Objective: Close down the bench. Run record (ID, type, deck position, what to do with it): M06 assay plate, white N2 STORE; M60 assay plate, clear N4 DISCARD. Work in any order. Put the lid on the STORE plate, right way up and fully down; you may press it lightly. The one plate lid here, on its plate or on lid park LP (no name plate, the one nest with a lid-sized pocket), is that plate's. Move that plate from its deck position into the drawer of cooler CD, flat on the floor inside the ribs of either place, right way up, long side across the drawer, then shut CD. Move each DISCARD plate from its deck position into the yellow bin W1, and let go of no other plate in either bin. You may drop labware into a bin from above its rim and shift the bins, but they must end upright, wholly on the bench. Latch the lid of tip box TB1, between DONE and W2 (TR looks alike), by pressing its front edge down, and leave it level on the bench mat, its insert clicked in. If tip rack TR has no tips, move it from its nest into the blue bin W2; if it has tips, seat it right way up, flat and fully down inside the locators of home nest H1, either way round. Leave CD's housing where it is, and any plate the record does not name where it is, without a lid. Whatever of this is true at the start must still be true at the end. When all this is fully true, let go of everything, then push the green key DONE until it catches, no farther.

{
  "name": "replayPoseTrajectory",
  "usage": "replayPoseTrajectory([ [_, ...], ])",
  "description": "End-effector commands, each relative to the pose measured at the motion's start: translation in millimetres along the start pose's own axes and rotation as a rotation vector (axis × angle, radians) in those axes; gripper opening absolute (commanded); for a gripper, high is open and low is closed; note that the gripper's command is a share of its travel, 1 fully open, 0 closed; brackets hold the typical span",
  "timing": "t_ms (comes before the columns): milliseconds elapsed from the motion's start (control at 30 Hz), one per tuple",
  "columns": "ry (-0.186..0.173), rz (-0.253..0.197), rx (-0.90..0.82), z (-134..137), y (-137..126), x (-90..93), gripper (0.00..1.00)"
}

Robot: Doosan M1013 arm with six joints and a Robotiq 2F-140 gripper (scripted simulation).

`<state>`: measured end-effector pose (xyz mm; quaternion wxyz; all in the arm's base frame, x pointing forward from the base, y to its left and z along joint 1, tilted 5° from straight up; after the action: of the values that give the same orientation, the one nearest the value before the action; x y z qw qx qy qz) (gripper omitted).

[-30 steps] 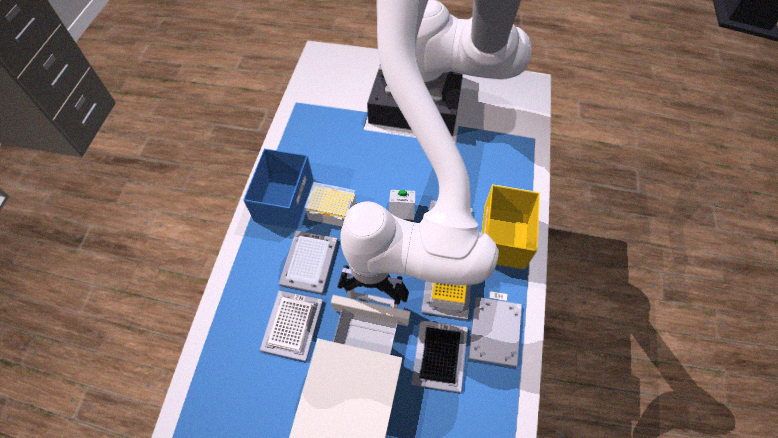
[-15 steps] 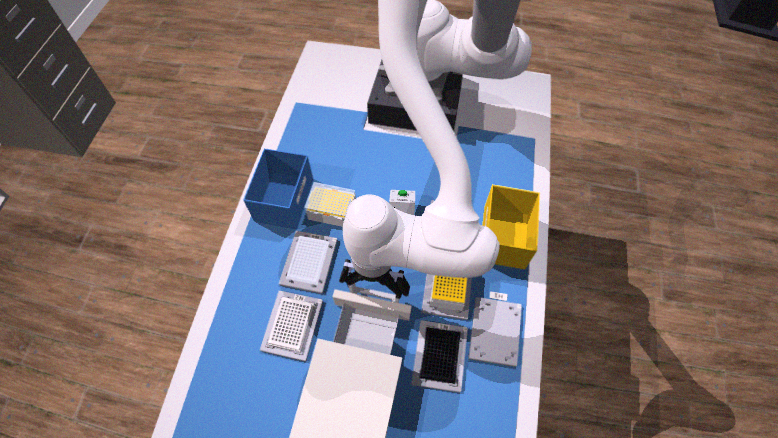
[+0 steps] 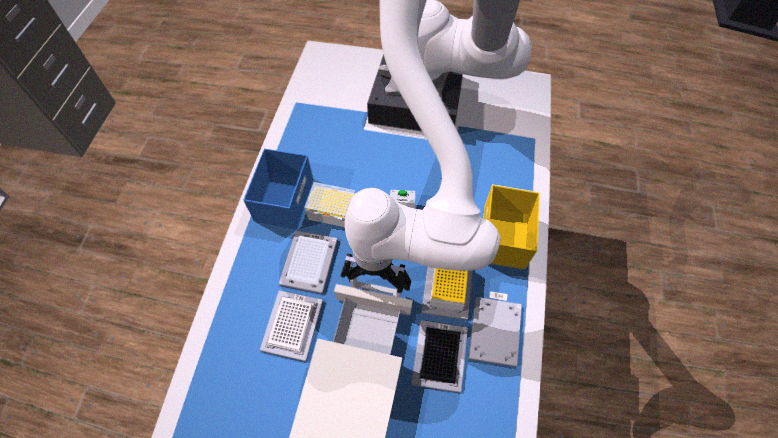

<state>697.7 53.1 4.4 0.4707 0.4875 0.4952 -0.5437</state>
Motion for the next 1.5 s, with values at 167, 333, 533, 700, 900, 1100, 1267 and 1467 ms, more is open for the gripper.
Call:
replayPoseTrajectory([
  [167, 0.000, 0.000, 0.000, 1.2, -11.2, -0.1, 0.00],
  [333, 0.000, 0.000, 0.000, 1.7, -16.5, -0.1, 0.00],
  [533, 0.000, 0.000, 0.000, 2.3, -21.7, -0.1, 0.00],
  [700, 0.000, 0.000, 0.000, 3.0, -28.3, -0.1, 0.00],
  [900, 0.000, 0.000, 0.000, 3.7, -35.0, -0.1, 0.00],
  [1100, 0.000, 0.000, 0.000, 4.4, -41.6, -0.1, 0.00],
  [1267, 0.000, 0.000, 0.000, 4.5, -42.8, -0.1, 0.00],
  [1467, 0.000, 0.000, 0.000, 4.5, -42.8, -0.1, 0.00],
])
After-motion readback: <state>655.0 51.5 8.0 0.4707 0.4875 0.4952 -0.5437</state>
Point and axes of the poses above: the point where the finger pads meet when closed, its own x axis out along the fingers, its own z axis across the jaws, y = z × x, the point moved 10 cm from there along -x, back along the fingers, and after that the axes turned 6 degrees about x, right-handed, at the moved point
